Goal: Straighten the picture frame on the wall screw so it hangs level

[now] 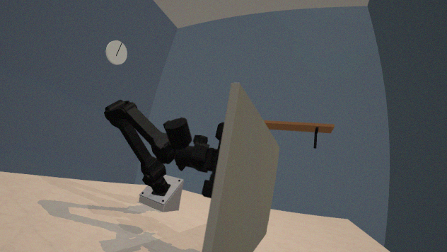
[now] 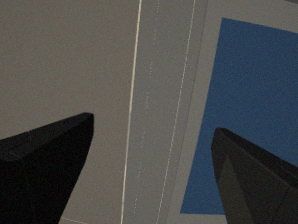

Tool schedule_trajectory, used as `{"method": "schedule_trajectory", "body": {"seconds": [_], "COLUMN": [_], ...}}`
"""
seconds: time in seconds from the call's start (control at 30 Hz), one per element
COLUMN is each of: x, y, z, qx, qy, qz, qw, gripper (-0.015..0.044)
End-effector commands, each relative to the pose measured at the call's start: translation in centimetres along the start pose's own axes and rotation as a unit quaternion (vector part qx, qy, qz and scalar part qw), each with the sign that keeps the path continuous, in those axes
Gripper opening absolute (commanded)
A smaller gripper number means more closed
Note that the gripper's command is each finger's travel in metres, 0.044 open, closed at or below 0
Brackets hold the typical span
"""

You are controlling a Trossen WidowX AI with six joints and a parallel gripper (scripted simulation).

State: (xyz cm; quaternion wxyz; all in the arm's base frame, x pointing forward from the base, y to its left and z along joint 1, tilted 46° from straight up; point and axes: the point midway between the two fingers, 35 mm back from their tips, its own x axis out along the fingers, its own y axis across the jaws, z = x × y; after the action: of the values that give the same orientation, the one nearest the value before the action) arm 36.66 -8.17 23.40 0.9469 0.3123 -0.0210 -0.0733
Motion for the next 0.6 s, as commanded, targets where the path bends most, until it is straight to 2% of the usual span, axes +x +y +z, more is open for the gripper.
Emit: {"method": "schedule_trajectory", "body": {"seconds": [0.0,0.57], "x": [0.02,0.02], "y": [-0.04,-0.04], "z": [0.1,0.1], "qx": [-0.001,-0.001], "qy": [-0.002,-0.002], "qz": [-0.001,-0.001], "qw": [1.0,1.0], "gripper": [0.026,0.0153]}}
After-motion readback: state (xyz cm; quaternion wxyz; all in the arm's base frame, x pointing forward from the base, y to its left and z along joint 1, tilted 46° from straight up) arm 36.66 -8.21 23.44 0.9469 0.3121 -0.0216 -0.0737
